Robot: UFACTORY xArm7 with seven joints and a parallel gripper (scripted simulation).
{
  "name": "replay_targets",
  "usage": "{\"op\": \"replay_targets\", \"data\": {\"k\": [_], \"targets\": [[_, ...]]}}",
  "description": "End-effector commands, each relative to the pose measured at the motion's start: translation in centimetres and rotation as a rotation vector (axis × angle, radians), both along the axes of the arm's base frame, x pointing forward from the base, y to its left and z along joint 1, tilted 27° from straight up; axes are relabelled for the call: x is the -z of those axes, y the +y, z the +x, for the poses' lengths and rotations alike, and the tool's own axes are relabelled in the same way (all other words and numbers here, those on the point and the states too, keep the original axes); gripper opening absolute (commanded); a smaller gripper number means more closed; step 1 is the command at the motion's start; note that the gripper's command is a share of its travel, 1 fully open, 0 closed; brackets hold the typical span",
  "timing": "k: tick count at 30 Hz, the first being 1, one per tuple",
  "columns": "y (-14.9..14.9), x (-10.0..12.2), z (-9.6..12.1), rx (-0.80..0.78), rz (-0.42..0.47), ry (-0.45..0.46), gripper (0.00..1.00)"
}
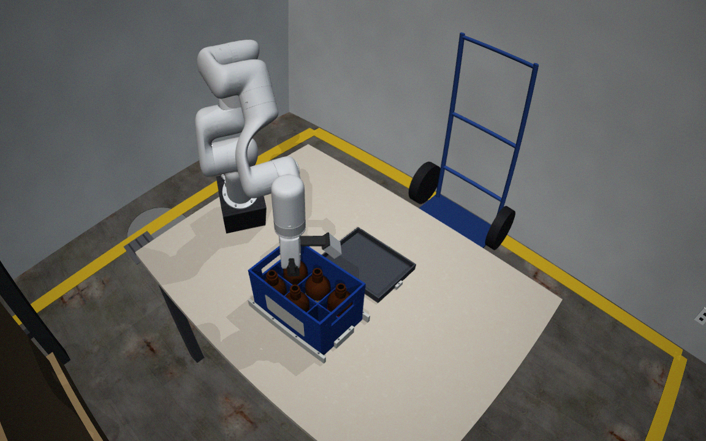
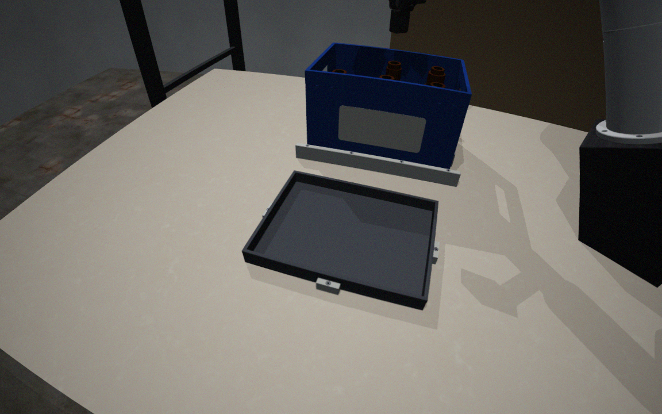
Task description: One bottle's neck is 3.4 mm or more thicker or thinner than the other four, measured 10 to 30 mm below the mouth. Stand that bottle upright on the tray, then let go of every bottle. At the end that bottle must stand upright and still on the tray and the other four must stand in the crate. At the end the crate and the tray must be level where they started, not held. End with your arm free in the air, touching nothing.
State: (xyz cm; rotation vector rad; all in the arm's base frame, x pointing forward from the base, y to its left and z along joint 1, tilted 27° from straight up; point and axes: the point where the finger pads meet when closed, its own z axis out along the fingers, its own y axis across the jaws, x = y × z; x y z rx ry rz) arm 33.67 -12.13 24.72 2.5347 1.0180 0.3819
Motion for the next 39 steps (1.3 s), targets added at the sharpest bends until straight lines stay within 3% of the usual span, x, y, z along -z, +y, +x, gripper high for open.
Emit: {"op": "replay_targets", "data": {"k": [1,11,15,17,21,27,28,39], "targets": [[0.0,-0.2,0.1,0.0,-0.001,-0.003,0.0],[0.1,-0.1,0.1,-0.001,-0.001,-0.003,0.0],[1.8,0.2,0.4,-0.002,0.0,-0.003,0.0],[5.2,0.9,0.9,-0.003,0.001,-0.003,0.0],[8.1,1.7,0.9,-0.001,0.0,-0.003,0.0],[8.4,1.8,0.9,-0.001,-0.001,-0.003,0.0],[8.4,1.8,0.9,-0.001,-0.001,-0.003,0.65],[8.4,1.8,0.9,-0.001,-0.001,-0.003,0.65]]}}
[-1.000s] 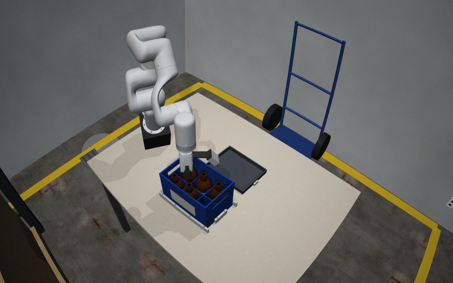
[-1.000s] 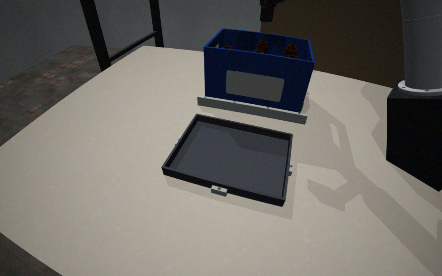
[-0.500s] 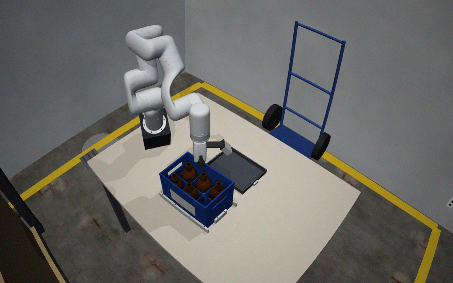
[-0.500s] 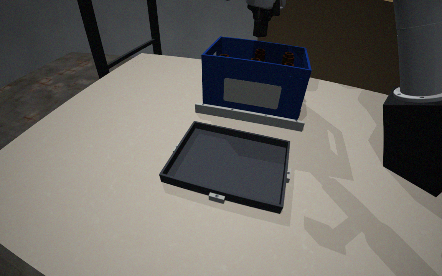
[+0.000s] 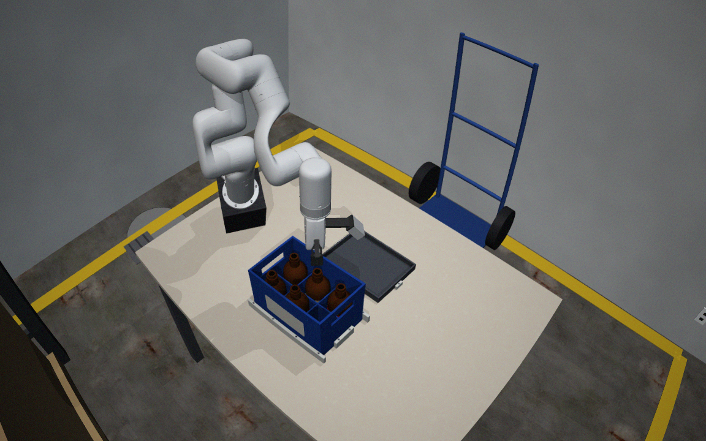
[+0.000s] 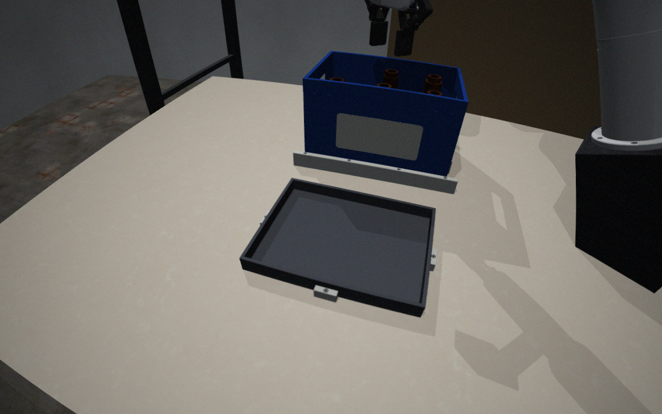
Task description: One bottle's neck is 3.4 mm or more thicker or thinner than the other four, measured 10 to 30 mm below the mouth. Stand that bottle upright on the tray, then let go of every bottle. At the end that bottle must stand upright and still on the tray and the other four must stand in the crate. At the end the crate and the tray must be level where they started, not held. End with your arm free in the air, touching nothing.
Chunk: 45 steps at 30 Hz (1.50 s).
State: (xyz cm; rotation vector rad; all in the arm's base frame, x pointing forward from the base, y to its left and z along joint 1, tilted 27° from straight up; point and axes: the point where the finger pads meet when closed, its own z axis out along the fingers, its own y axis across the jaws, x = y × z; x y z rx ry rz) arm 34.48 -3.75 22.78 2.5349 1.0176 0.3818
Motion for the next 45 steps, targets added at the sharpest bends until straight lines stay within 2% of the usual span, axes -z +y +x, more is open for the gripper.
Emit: {"op": "replay_targets", "data": {"k": [1,30,45], "targets": [[0.05,-0.15,0.08,-0.001,-0.001,-0.003,0.65],[0.04,-0.11,0.1,-0.001,-0.001,-0.003,0.65],[-0.17,0.6,0.43,-0.001,-0.001,-0.003,0.65]]}}
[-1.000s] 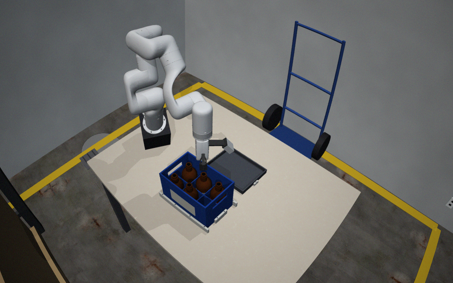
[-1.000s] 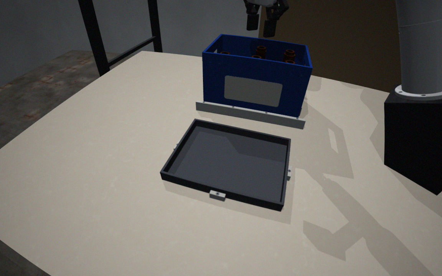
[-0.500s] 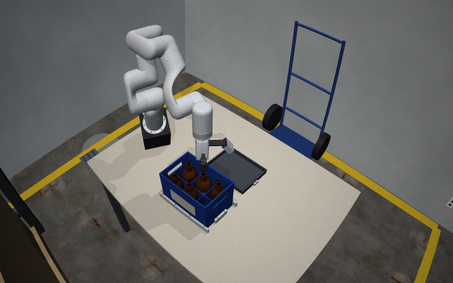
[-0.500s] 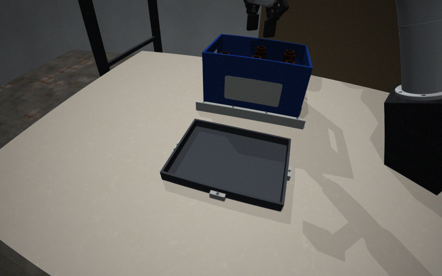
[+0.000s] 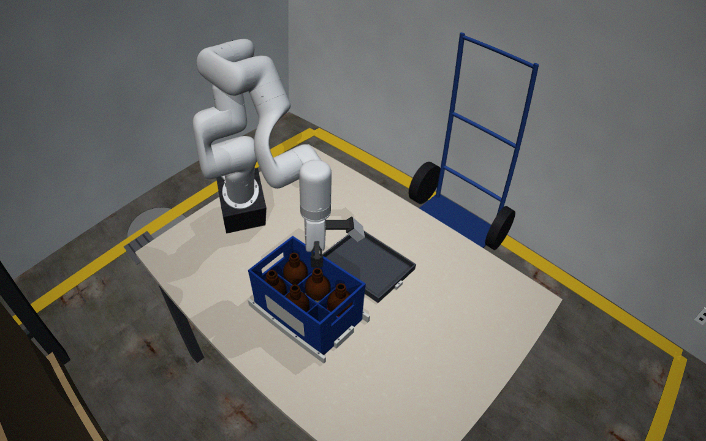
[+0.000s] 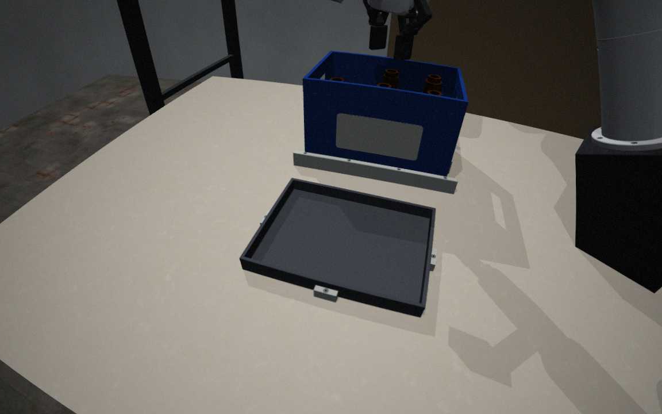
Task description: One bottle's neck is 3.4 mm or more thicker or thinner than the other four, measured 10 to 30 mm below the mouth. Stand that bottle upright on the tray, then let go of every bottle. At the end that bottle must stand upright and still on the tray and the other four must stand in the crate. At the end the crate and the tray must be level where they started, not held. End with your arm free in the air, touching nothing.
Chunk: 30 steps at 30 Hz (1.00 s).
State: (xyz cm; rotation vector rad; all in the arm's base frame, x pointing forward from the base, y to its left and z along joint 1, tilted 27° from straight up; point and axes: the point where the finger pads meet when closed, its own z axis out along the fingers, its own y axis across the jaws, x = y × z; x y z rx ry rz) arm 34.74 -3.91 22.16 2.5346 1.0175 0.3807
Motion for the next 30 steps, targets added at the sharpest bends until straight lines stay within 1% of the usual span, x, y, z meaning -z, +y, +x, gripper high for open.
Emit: {"op": "replay_targets", "data": {"k": [1,14,30], "targets": [[0.0,0.1,0.2,-0.001,-0.001,-0.004,0.65],[-0.5,1.6,0.9,-0.001,-0.001,-0.004,0.65],[-0.8,2.9,1.5,-0.001,-0.001,-0.004,0.65]]}}
